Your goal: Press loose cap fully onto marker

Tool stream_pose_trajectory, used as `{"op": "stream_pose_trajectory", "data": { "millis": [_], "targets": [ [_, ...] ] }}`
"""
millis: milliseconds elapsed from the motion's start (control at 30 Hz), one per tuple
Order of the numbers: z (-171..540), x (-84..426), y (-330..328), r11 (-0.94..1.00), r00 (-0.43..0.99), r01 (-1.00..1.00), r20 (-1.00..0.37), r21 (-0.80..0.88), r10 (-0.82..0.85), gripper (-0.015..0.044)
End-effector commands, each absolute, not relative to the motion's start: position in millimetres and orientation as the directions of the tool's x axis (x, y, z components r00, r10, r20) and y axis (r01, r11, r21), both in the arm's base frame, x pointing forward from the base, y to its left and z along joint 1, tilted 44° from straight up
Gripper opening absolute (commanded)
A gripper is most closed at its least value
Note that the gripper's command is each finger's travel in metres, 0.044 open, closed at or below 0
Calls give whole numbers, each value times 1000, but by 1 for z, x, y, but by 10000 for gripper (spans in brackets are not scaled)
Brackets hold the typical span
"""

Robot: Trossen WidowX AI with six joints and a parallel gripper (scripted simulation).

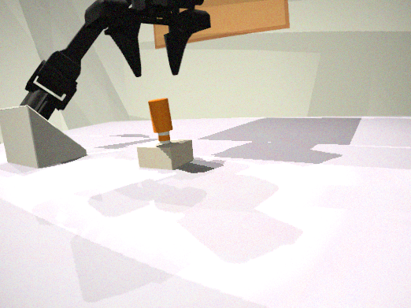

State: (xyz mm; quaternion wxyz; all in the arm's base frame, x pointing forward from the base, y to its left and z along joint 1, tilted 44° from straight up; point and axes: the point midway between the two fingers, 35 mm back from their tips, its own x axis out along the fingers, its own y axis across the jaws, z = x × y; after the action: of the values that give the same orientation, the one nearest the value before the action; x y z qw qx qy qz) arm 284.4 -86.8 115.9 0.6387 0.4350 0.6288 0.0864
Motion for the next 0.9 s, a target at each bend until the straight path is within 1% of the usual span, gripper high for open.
{"op": "stream_pose_trajectory", "data": {
  "millis": [0, 267, 867],
  "targets": [
    [111, 283, -84, 723, 191, 115, -729, 682, 657, 204],
    [111, 283, -84, 726, 191, 100, -729, 681, 657, 0],
    [105, 284, -79, 726, 191, 100, -729, 681, 658, 0]
  ]
}}
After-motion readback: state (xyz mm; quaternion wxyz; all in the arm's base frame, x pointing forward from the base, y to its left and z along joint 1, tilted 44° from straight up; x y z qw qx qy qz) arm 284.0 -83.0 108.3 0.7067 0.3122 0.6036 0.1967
